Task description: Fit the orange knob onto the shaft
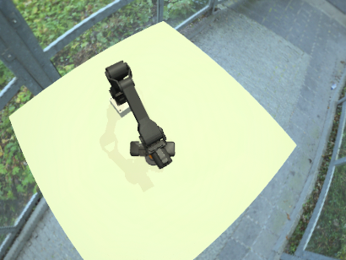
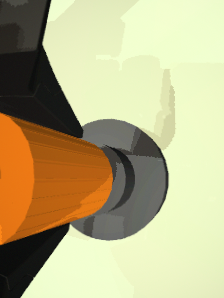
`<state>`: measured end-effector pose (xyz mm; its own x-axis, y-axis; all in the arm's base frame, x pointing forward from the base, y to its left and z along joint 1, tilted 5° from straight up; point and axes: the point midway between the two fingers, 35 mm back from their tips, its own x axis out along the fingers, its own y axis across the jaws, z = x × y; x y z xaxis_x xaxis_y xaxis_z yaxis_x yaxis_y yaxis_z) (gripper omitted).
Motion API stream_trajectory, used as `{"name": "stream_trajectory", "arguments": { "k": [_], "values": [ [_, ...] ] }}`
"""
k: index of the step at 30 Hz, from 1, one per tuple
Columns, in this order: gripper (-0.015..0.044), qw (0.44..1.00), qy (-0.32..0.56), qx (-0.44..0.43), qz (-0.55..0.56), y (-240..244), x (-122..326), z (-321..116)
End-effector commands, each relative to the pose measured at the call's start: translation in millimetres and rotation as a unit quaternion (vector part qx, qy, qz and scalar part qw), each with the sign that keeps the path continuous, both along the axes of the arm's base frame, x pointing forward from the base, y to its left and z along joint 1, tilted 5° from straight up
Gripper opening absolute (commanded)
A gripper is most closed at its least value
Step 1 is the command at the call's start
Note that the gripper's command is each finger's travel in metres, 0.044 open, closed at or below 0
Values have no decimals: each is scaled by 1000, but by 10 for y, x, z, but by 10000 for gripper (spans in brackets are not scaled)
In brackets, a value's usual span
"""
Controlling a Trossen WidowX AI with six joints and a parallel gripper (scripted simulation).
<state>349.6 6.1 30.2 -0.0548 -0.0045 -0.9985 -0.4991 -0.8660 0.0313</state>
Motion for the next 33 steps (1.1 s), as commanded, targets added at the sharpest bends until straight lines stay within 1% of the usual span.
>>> {"name": "stream_trajectory", "arguments": {
  "k": [1,15,20,23,27,33],
  "values": [
    [0,1000,-2,-1,3,-2,36,22],
    [0,1000,-2,-1,3,-3,28,-13],
    [0,1000,-2,-1,3,-3,9,34],
    [0,1000,-2,1,30,-3,5,35],
    [0,995,-2,5,102,-3,-24,23],
    [0,994,-2,5,107,-2,-32,21]
  ]
}}
